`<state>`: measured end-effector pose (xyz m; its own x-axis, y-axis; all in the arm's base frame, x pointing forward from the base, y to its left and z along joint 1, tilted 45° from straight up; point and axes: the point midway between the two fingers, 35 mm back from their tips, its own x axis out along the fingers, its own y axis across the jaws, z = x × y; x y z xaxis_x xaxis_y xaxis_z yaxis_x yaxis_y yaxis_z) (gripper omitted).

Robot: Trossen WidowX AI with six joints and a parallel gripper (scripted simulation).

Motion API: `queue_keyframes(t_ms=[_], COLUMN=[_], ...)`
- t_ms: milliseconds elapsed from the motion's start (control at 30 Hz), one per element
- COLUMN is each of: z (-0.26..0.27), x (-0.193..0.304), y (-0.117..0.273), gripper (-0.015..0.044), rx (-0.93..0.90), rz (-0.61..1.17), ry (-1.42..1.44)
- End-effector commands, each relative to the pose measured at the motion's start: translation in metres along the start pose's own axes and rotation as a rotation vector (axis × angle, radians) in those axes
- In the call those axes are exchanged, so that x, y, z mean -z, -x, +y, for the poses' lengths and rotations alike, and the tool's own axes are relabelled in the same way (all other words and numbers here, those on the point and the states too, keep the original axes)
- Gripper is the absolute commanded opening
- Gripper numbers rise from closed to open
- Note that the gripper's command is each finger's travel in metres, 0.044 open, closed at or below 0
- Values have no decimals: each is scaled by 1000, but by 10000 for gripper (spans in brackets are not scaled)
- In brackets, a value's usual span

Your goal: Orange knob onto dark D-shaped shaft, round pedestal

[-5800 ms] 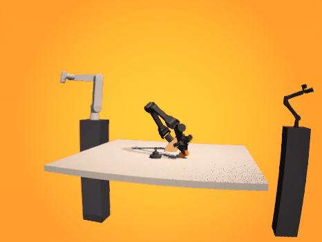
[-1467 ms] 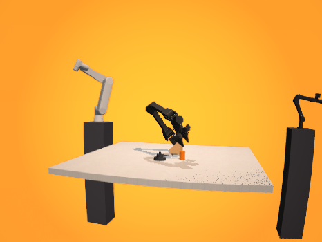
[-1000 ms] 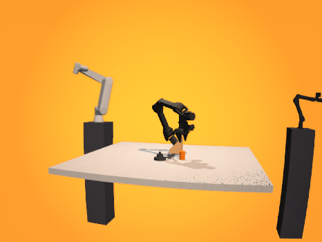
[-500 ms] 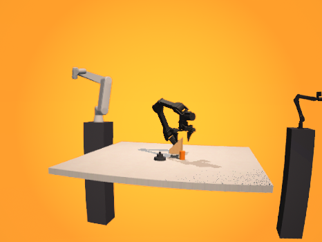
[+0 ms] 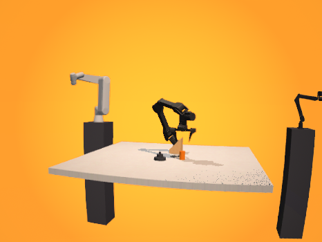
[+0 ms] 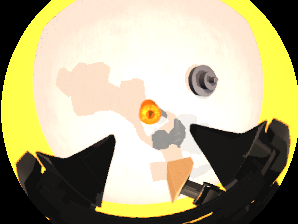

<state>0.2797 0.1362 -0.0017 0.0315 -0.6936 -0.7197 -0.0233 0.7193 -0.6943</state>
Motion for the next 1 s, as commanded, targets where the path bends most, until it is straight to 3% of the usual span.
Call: queue_keyframes(t_ms=[0,133,967], z=[-1,-1,-1], x=[0,0,-2], y=[-4,-35,-72], gripper=[440,440,440], rx=[8,9,9], rz=[1,1,0], ry=[-22,-22,-22])
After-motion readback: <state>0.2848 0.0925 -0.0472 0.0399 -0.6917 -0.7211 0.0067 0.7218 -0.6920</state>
